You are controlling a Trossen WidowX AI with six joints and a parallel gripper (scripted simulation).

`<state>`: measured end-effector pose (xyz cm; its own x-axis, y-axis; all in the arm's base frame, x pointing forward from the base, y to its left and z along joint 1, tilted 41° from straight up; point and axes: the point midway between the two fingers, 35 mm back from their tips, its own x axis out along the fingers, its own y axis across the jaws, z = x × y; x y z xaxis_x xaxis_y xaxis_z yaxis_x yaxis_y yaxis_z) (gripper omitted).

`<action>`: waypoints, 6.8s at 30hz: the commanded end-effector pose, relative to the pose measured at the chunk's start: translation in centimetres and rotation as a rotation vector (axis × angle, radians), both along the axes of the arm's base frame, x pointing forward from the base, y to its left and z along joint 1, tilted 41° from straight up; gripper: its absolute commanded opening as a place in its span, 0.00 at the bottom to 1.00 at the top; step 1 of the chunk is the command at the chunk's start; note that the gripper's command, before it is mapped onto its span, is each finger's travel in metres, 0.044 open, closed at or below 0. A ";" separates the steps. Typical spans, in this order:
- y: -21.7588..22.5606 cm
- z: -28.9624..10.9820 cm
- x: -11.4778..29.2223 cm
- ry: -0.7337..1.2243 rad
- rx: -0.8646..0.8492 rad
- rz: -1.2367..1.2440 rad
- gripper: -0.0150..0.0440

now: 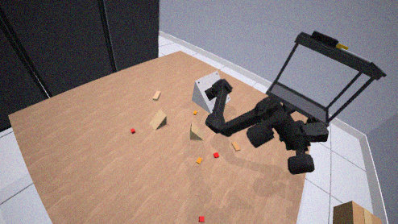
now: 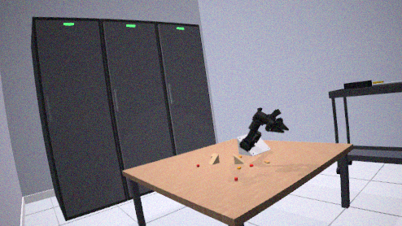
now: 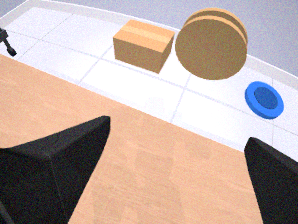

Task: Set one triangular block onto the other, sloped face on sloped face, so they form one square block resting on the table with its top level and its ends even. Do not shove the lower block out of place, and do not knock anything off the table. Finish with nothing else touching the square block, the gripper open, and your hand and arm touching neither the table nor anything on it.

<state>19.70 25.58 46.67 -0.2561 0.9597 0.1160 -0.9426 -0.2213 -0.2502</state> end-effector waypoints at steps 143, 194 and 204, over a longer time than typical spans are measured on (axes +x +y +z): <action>-33.6 -46.1 13.5 -3.333 1.698 1.718 1.00; -28.3 -52.3 13.1 -3.339 1.695 1.714 1.00; -28.1 -52.5 13.0 -3.339 1.695 1.713 0.69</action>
